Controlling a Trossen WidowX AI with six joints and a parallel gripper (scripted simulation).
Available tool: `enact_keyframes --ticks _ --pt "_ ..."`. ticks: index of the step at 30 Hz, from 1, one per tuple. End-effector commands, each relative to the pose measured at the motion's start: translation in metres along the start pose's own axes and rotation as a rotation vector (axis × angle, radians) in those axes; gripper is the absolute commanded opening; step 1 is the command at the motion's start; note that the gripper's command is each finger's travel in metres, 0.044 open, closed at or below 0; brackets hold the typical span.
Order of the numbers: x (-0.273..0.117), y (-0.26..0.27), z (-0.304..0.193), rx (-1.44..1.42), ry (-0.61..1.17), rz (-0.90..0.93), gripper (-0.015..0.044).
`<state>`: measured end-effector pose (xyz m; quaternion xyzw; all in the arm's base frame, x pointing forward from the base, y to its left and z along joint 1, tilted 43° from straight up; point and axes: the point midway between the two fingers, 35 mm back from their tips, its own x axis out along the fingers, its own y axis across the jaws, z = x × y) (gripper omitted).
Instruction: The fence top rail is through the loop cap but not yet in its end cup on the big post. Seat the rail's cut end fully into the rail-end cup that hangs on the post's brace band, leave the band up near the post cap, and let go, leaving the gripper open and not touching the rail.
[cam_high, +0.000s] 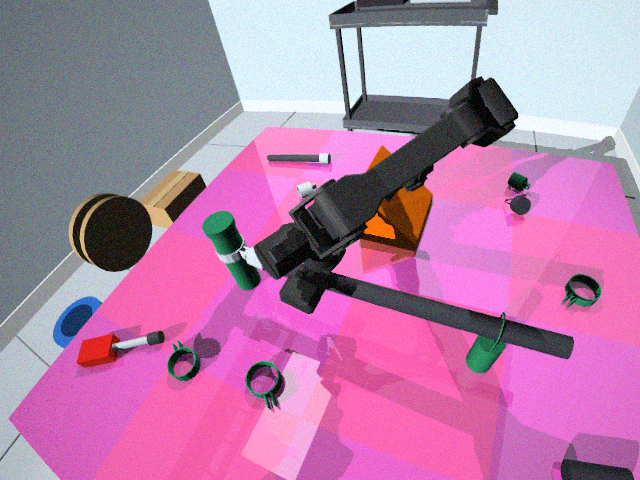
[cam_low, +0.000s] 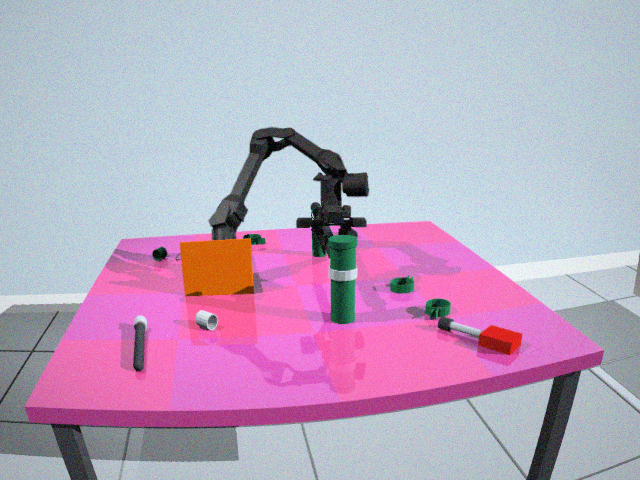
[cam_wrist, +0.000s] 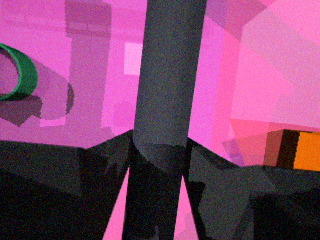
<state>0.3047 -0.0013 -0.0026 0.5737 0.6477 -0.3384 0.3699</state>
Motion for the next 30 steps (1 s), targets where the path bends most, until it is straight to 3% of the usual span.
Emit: enact_keyframes --ticks 1,30 --pt "-0.0028 -0.0002 0.0024 0.001 -0.01 0.002 0.0" --pt "-0.0066 -0.0001 0.0073 0.001 -0.015 0.002 0.0"
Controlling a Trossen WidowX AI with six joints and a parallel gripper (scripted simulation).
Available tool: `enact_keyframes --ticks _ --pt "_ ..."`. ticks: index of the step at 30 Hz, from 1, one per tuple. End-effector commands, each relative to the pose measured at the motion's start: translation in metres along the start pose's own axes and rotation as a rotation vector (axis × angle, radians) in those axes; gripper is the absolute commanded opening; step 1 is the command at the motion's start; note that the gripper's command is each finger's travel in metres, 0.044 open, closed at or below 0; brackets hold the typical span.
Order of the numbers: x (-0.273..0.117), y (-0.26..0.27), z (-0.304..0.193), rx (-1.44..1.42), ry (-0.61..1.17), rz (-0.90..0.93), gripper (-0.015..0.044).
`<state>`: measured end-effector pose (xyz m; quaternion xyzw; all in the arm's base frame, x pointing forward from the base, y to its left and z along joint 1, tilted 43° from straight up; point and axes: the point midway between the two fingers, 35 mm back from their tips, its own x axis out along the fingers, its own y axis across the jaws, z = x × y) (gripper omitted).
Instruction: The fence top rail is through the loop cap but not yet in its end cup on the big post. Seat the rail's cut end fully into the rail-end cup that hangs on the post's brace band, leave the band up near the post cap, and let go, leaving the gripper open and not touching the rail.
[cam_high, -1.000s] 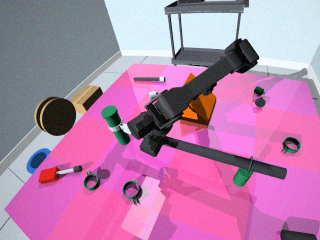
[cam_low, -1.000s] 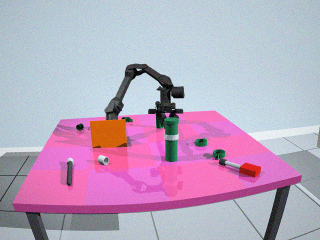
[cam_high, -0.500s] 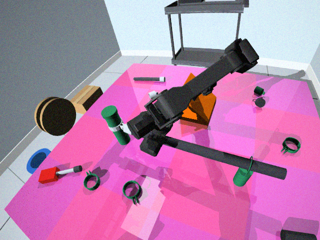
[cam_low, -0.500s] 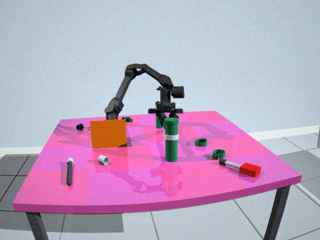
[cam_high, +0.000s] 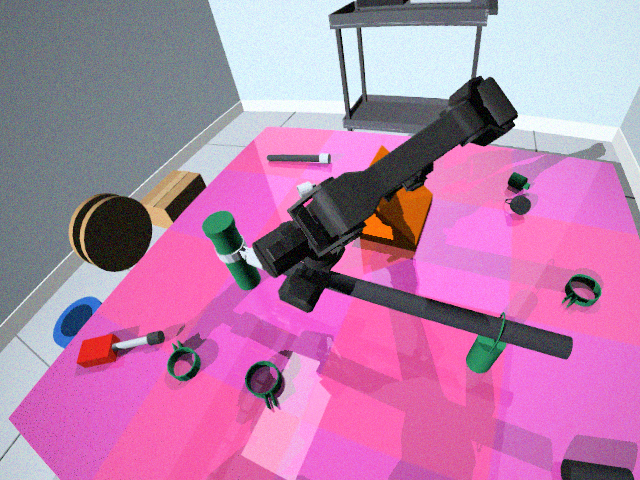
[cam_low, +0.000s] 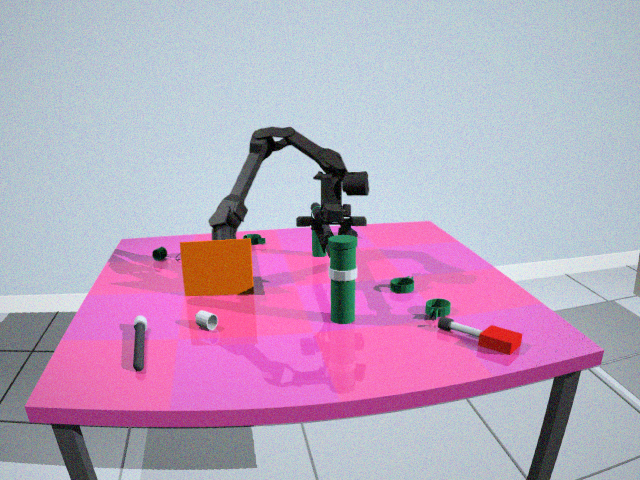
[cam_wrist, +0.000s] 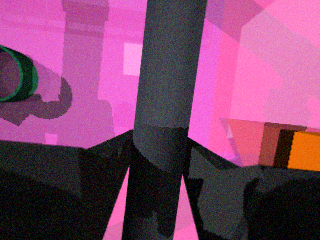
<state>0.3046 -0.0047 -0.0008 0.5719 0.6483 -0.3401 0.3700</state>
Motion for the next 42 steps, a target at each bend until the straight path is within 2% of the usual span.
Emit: enact_keyframes --ticks 1,42 --pt "-0.003 0.0 0.006 0.001 -0.012 0.006 0.0" --pt "-0.002 0.0 0.02 0.0 -0.001 -0.001 0.0"
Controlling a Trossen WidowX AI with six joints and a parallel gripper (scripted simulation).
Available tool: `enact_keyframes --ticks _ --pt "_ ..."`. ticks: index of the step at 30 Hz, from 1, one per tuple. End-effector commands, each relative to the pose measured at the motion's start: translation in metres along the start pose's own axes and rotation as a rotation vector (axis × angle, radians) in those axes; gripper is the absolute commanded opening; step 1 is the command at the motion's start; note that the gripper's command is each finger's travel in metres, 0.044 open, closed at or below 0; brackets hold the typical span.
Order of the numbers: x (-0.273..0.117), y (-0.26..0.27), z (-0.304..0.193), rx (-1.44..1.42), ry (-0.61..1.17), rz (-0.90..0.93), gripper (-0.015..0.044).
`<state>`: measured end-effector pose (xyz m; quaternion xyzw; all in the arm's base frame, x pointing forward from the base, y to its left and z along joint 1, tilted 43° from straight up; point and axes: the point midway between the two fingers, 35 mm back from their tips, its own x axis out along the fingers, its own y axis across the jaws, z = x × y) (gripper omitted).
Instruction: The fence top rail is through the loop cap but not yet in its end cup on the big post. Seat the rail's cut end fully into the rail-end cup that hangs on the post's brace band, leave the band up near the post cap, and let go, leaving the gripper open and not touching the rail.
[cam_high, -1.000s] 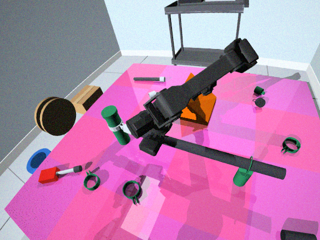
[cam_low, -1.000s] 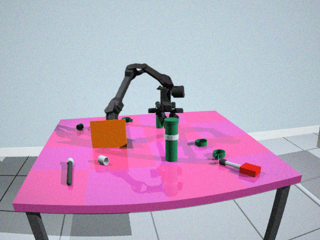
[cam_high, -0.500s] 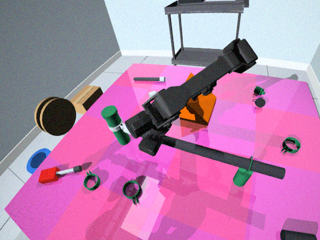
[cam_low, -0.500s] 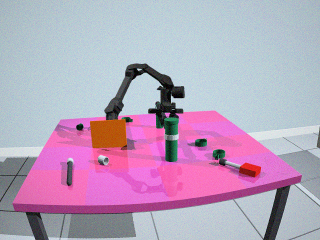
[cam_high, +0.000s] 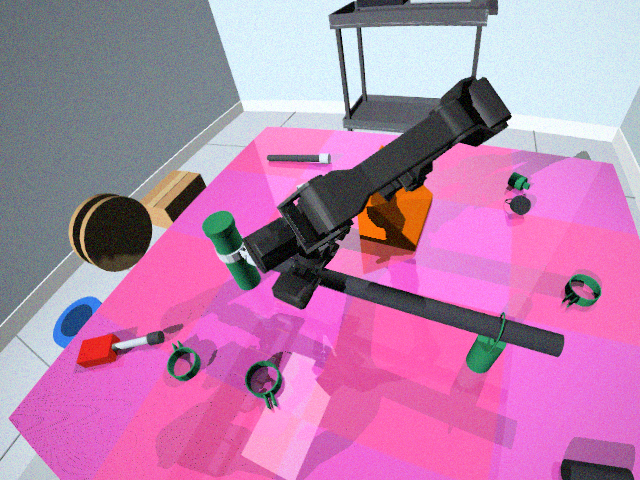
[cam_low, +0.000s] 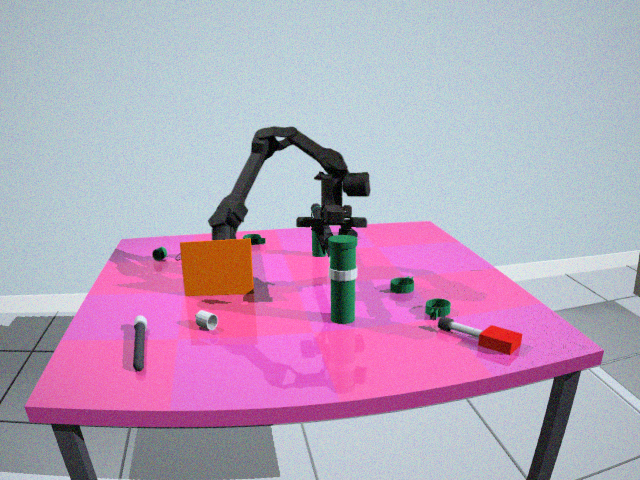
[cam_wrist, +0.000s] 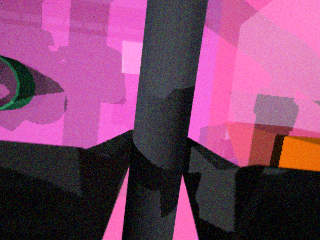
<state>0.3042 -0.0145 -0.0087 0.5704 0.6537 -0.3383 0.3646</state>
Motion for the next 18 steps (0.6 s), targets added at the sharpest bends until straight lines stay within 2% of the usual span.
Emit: enact_keyframes --ticks 1,18 --pt "-0.004 0.001 0.008 0.001 -0.013 0.01 0.0" --pt "-0.002 0.003 0.019 0.0 -0.013 0.01 0.0"
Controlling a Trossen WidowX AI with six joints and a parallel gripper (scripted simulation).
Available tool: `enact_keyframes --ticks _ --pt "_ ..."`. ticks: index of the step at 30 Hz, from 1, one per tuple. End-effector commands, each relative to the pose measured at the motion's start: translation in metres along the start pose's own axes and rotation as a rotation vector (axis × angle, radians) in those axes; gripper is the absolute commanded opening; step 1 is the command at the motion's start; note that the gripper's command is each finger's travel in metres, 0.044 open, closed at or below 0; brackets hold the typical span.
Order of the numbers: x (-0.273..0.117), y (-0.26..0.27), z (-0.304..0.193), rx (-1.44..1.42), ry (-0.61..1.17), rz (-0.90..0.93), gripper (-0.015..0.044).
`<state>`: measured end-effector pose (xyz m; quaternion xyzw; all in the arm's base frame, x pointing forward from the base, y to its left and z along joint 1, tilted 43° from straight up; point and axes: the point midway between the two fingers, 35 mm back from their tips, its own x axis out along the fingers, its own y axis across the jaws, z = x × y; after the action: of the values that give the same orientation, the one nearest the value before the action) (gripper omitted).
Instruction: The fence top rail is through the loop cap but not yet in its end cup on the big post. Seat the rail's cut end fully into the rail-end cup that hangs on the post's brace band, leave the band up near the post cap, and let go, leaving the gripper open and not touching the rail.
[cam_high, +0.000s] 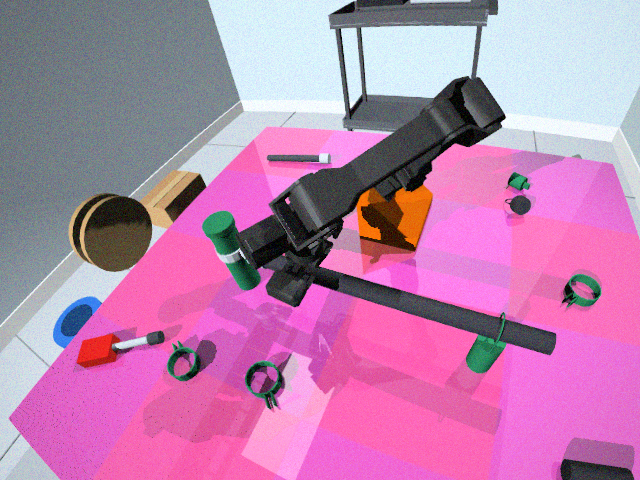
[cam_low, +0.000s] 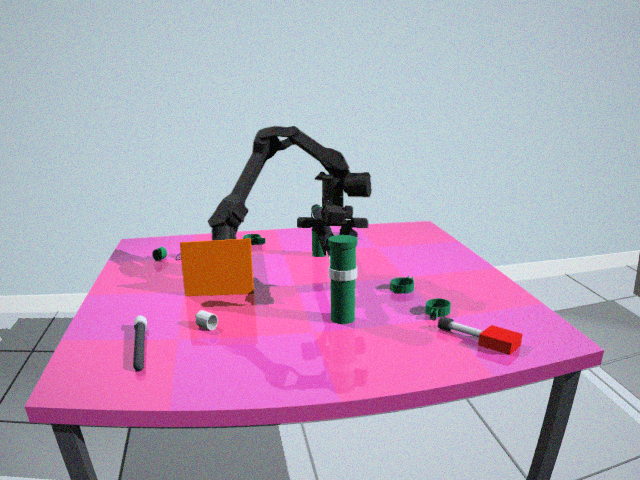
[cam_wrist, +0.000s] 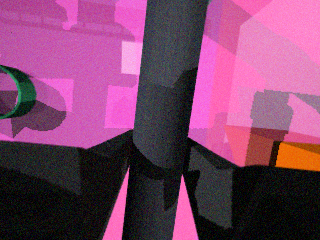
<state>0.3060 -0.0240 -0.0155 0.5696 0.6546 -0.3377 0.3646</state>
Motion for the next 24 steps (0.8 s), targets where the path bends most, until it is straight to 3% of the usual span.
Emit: enact_keyframes --ticks 1,20,24 --pt "-0.0033 0.0019 0.008 0.002 -0.014 0.012 0.0" --pt "0.0015 0.0007 0.0069 -0.002 -0.001 0.0 0.0" --pt "0.0015 0.0007 0.0069 -0.002 -0.001 0.0 0.0105"
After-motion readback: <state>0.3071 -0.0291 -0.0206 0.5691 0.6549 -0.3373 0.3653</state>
